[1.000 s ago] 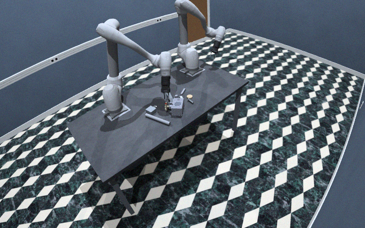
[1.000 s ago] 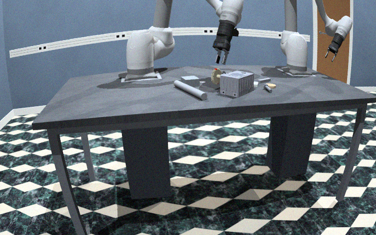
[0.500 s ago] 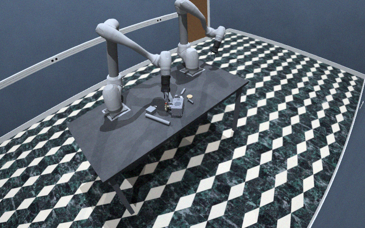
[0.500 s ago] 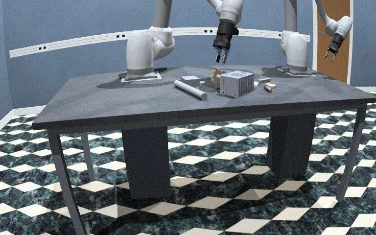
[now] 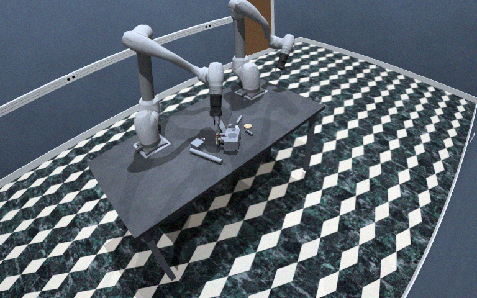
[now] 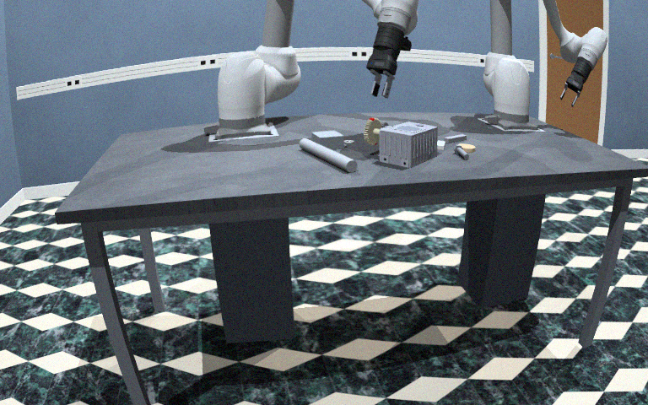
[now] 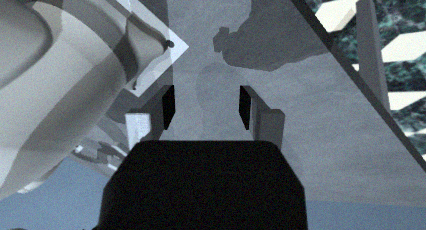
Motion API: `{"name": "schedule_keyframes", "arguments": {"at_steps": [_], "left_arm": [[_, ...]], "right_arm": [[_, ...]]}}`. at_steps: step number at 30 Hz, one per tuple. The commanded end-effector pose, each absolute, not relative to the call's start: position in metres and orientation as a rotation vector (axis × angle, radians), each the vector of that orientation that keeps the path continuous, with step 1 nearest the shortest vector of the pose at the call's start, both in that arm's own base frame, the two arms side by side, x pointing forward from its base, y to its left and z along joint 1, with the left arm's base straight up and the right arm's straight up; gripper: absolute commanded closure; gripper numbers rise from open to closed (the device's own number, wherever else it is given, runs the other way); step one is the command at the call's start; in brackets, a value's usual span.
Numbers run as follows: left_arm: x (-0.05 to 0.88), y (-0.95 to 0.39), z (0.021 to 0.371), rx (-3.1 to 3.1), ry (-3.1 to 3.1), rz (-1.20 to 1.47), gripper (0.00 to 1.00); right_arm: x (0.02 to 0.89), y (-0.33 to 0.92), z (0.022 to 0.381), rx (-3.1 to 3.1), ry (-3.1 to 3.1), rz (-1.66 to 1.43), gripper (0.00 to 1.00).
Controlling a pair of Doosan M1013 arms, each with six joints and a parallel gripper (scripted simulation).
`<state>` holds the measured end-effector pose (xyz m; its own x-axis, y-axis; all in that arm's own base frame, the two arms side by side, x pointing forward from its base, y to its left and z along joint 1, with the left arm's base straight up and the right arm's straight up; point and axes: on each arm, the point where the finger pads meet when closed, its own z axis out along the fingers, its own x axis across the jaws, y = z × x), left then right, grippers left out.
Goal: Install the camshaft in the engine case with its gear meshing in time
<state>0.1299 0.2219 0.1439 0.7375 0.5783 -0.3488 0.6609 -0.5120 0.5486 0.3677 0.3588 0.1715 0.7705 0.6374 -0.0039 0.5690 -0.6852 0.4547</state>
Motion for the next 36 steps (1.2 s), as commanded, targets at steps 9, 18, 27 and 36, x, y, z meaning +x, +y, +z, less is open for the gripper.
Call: {"name": "schedule_keyframes", "arguments": {"at_steps": [9,18,27,36], "left_arm": [[0.13,0.222,0.144,2.257,0.929,-0.157,0.0],[0.13,0.222,0.144,2.257,0.929,-0.157,0.0],[0.13,0.222,0.144,2.257,0.929,-0.157,0.0],[0.13,0.222,0.144,2.257,0.929,-0.157,0.0]], "right_arm": [[0.368,0.359,0.193,2.53,0.912,0.215,0.36],[0.368,0.359,0.197,2.53,0.912,0.215,0.36],[0.368,0.359,0.197,2.53,0.912,0.215,0.36],[0.368,0.359,0.197,2.53,0.912,0.215,0.36]]}}
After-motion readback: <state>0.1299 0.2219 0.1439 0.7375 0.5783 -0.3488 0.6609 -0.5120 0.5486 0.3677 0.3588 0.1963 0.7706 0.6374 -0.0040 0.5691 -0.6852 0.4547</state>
